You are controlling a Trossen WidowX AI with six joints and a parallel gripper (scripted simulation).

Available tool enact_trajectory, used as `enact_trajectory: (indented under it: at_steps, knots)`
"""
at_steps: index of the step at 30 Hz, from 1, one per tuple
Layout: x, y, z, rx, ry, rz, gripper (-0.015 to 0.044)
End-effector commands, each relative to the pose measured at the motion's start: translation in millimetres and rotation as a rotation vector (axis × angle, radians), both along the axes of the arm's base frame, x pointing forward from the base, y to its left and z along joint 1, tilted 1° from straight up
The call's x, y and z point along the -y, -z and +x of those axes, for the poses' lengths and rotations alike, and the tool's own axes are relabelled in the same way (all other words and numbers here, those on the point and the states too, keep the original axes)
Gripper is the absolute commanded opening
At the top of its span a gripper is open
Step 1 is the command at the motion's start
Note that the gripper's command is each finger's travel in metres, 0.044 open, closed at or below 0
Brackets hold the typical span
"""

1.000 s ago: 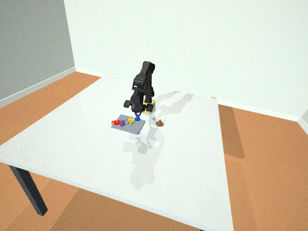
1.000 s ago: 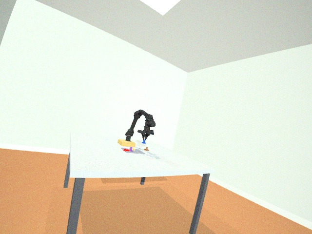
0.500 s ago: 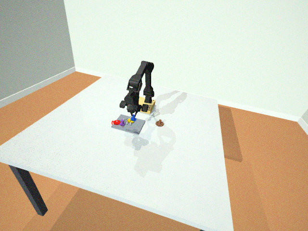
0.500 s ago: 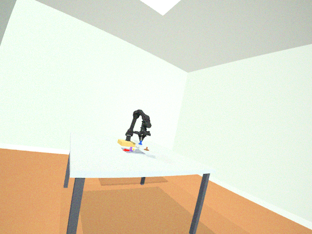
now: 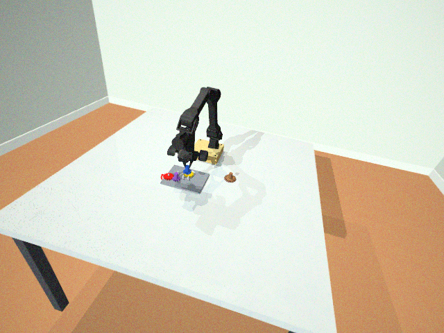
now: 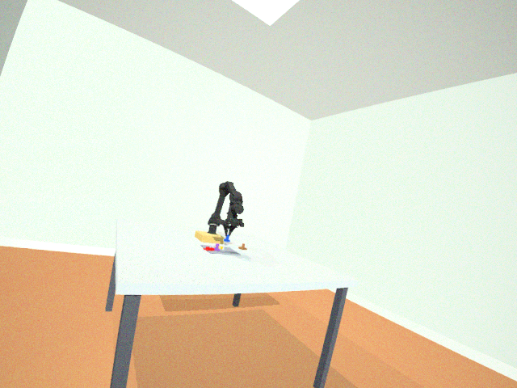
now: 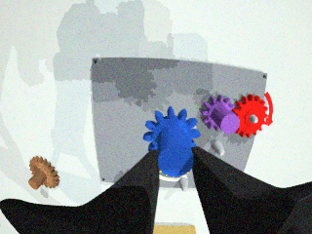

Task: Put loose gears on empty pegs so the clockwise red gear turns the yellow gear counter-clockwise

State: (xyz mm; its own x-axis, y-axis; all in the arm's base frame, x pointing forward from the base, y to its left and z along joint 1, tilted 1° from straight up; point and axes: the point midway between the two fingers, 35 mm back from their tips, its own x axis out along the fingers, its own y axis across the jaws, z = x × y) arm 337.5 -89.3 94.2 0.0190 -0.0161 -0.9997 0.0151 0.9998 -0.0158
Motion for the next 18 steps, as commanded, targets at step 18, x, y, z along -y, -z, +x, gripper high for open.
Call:
enact_trajectory:
  at_steps: [18]
  knots:
    - [25, 15, -23, 0.0, 0.009, -0.006, 0.0]
